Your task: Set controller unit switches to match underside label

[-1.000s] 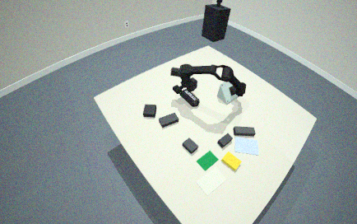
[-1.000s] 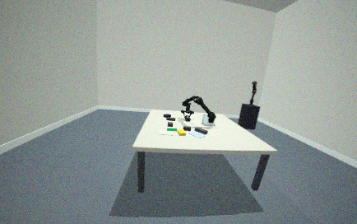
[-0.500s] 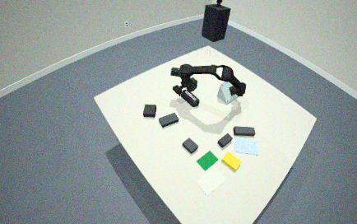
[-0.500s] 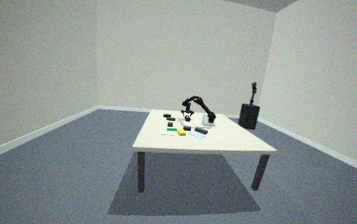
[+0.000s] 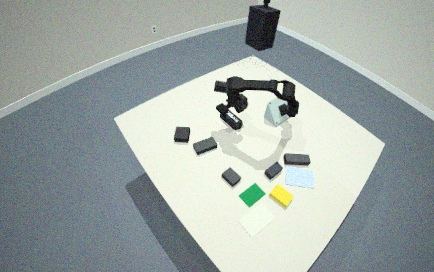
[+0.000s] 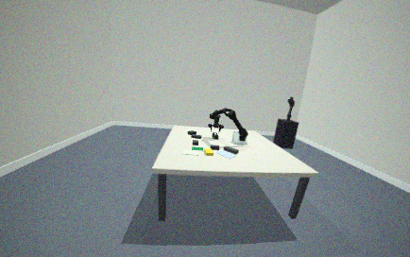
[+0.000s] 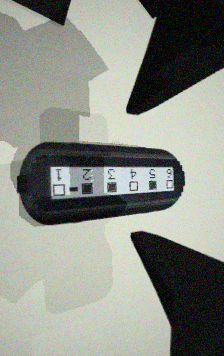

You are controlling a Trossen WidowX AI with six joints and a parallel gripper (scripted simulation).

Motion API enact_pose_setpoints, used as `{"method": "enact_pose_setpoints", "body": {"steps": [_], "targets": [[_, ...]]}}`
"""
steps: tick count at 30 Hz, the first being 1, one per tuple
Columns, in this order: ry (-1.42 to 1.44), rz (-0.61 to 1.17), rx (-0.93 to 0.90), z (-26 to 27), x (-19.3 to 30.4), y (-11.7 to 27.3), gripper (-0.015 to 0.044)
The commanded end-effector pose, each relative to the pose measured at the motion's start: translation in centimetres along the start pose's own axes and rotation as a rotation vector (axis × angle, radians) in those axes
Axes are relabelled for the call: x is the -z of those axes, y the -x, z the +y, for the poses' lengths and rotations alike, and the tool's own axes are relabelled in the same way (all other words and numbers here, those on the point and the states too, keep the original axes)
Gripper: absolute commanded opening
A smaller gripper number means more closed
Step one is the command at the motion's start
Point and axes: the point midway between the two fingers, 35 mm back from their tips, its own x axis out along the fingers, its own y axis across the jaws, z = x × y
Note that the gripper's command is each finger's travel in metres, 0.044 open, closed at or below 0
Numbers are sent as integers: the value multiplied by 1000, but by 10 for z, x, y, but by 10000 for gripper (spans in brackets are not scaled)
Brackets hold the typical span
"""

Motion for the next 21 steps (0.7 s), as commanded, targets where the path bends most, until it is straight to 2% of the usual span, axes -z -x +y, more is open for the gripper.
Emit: {"method": "enact_pose_setpoints", "body": {"steps": [1,15,18,21], "targets": [[-16,-14,-9,4,-2,-4,440],[-16,-14,-9,4,-2,-4,440],[-54,-16,0,5,-1,-3,361],[-219,-28,37,8,0,1,282]]}}
